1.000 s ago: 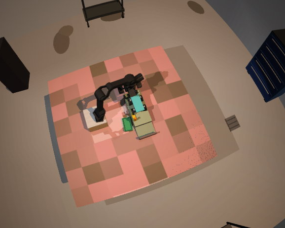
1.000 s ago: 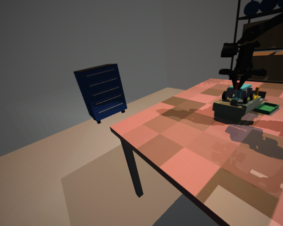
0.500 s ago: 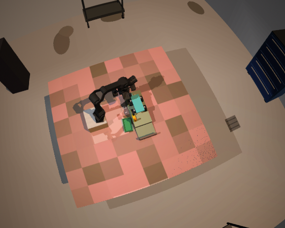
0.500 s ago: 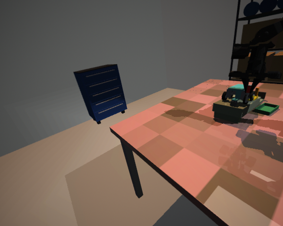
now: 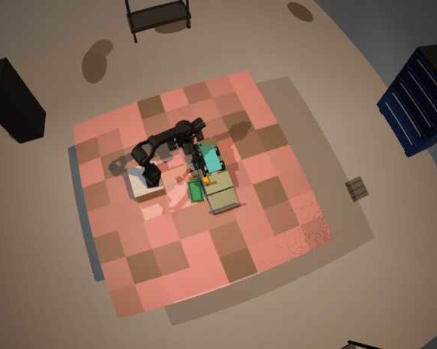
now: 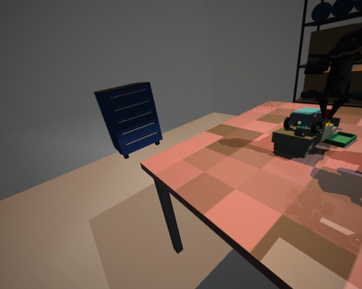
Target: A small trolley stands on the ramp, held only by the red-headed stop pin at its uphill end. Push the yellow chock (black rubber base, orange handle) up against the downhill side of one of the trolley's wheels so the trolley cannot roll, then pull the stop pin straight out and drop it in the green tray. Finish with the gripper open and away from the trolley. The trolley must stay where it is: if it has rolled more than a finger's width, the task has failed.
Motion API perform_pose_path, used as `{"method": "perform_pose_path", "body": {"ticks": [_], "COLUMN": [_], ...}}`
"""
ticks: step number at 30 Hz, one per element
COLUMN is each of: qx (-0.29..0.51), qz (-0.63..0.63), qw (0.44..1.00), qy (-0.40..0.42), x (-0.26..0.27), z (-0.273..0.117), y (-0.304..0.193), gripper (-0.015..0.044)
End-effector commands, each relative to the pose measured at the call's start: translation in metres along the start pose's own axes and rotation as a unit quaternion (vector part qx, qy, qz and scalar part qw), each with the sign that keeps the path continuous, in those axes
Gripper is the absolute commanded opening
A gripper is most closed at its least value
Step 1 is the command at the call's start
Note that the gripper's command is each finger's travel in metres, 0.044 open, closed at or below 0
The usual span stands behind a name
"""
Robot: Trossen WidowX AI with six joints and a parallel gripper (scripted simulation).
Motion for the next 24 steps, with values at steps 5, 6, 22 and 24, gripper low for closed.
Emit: {"method": "perform_pose_path", "body": {"ticks": [5,6,22,24], "qx": [0.003,0.003,0.000,0.000], "qz": [0.000,0.000,0.000,0.000], "qw": [1.000,1.000,1.000,1.000], "qy": [0.005,0.005,0.006,0.006], "x": [0.006,0.007,0.021,0.023], "z": [-0.003,-0.003,-0.007,-0.008], "y": [0.027,0.031,0.086,0.093], "gripper": [0.0000,0.0000,0.0000,0.0000]}}
Point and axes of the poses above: the point midway between the two fingers, 35 mm back from their tips, its own z axis out along the fingers, its own x axis across the jaws, y = z × x, the point moved 5 cm from there along -z, back along the fingers, and after that the axes turned 14 degrees about z, right-handed, at the moved point
